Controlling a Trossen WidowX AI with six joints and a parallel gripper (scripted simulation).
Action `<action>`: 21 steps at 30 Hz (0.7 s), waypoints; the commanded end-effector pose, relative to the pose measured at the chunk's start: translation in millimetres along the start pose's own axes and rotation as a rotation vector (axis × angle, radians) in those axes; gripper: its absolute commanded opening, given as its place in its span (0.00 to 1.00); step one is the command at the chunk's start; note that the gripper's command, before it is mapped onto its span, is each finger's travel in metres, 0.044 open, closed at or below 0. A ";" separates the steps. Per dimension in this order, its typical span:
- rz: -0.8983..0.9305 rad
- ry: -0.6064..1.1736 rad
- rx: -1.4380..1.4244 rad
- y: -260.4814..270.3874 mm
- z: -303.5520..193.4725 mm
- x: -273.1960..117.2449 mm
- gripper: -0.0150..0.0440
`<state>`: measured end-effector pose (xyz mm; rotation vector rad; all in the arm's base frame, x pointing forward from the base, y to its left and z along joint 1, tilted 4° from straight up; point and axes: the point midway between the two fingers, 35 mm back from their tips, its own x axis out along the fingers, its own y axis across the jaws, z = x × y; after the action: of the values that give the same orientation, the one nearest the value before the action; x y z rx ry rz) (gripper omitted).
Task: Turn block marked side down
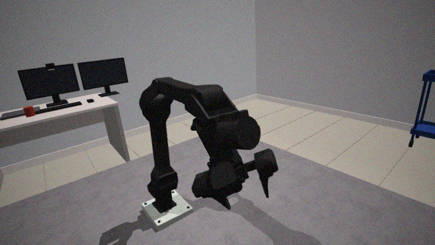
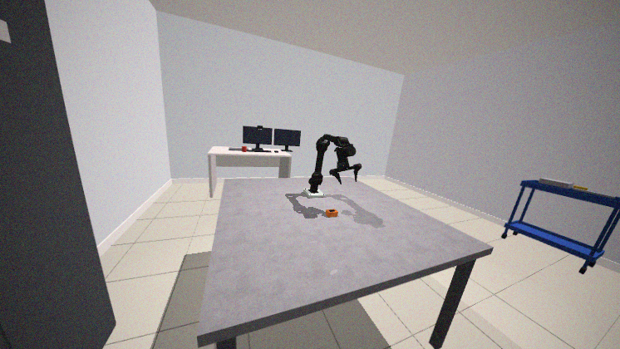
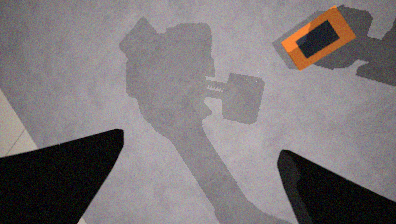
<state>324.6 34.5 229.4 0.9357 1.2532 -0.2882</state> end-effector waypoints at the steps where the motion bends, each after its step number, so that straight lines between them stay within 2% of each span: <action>1: -0.208 0.029 -0.393 -38.0 42.8 45.7 1.00; 9: -0.351 0.144 -0.758 -75.5 71.7 75.0 1.00; 21: -0.355 0.148 -0.767 -78.3 74.6 75.0 1.00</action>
<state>348.4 -42.4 132.5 0.1015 1.4914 -0.0062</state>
